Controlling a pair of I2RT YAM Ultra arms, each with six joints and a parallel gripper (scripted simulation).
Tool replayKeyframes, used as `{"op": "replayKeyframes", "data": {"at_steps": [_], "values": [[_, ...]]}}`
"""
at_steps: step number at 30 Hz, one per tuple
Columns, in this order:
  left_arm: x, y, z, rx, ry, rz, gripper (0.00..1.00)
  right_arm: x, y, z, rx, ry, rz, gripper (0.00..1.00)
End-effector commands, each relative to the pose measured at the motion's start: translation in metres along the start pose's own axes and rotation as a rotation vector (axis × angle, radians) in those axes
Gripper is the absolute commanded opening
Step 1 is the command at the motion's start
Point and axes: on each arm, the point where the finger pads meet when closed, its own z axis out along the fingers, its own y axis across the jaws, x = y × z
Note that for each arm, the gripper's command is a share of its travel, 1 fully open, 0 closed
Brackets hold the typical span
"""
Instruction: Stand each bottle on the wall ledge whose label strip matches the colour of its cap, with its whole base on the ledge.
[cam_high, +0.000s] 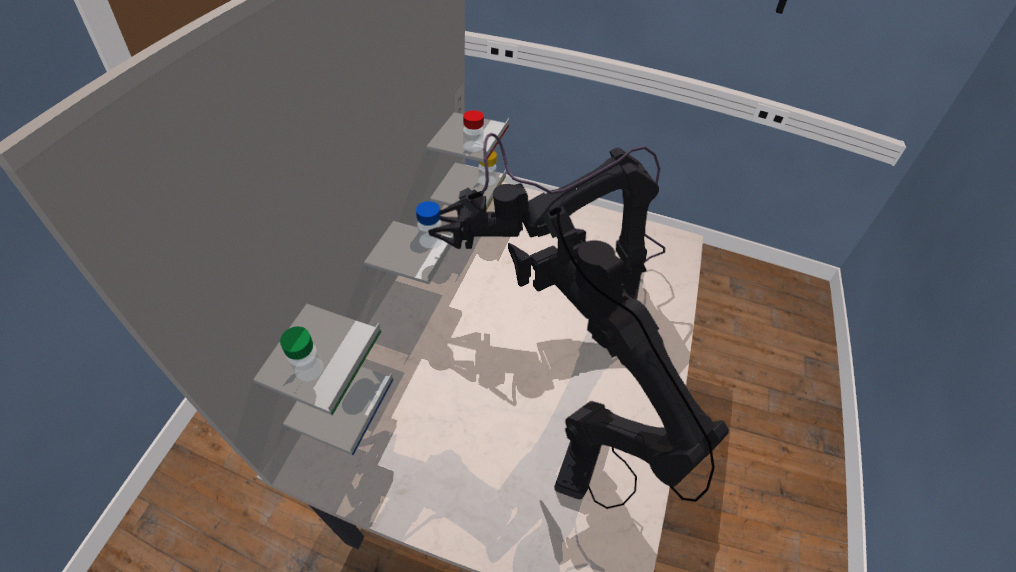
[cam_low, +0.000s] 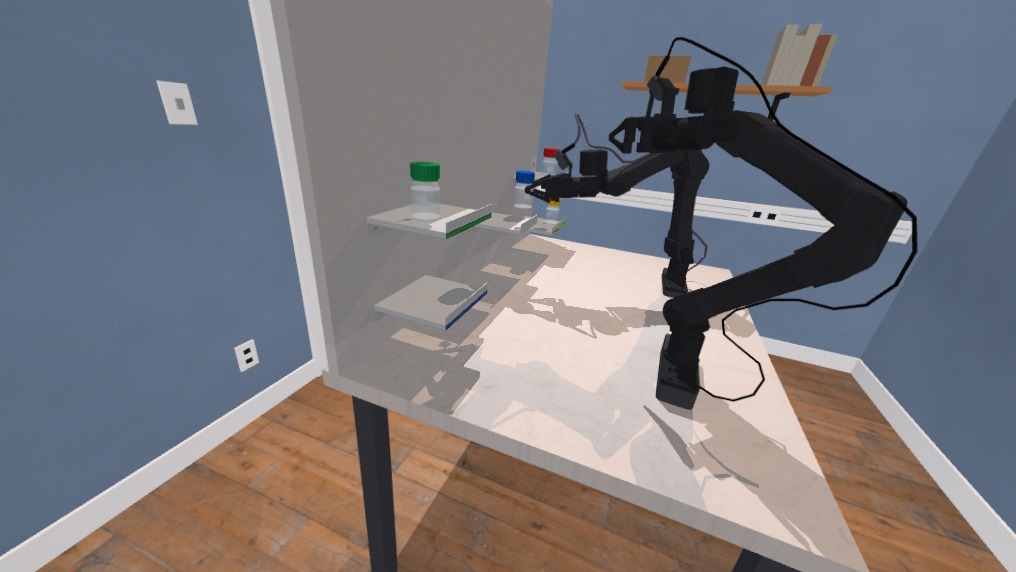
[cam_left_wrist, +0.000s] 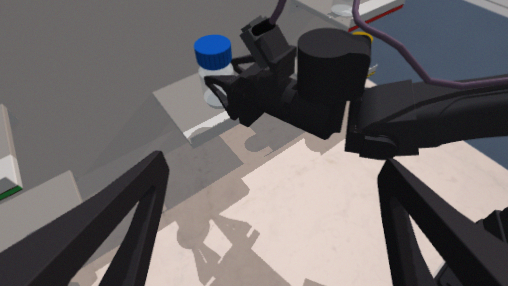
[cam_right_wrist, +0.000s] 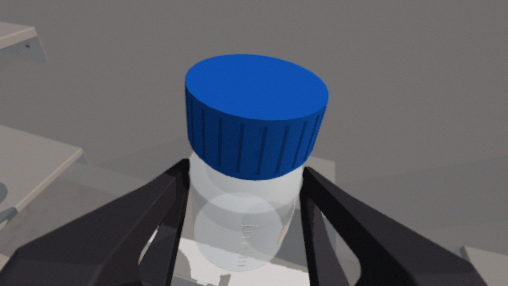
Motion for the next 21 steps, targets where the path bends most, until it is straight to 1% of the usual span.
{"op": "replayKeyframes", "data": {"at_steps": [1,4,7,18,19,21], "values": [[-0.0062,-0.0002,-0.0032,0.0,-0.014,0.004,1.0,-0.0328,-0.0014,0.0109,-0.006,-0.081,0.03,0.5],[-0.0062,-0.0002,-0.0032,0.0,-0.014,0.004,1.0,-0.0306,-0.002,0.0147,-0.003,-0.071,0.027,0.5],[-0.0062,-0.0002,-0.0032,0.0,-0.014,0.004,1.0,-0.0354,-0.0021,0.0123,-0.004,-0.08,0.03,0.5],[-0.0062,-0.0002,-0.0032,0.0,-0.014,0.004,1.0,-0.0354,-0.0016,0.0122,-0.004,-0.08,0.03,0.5],[-0.0062,-0.0002,-0.0032,0.0,-0.014,0.004,1.0,-0.0394,-0.0015,0.0118,-0.006,-0.096,0.036,0.5],[-0.0062,-0.0002,-0.0032,0.0,-0.014,0.004,1.0,-0.0358,-0.0019,0.0118,-0.006,-0.098,0.035,0.5]]}}
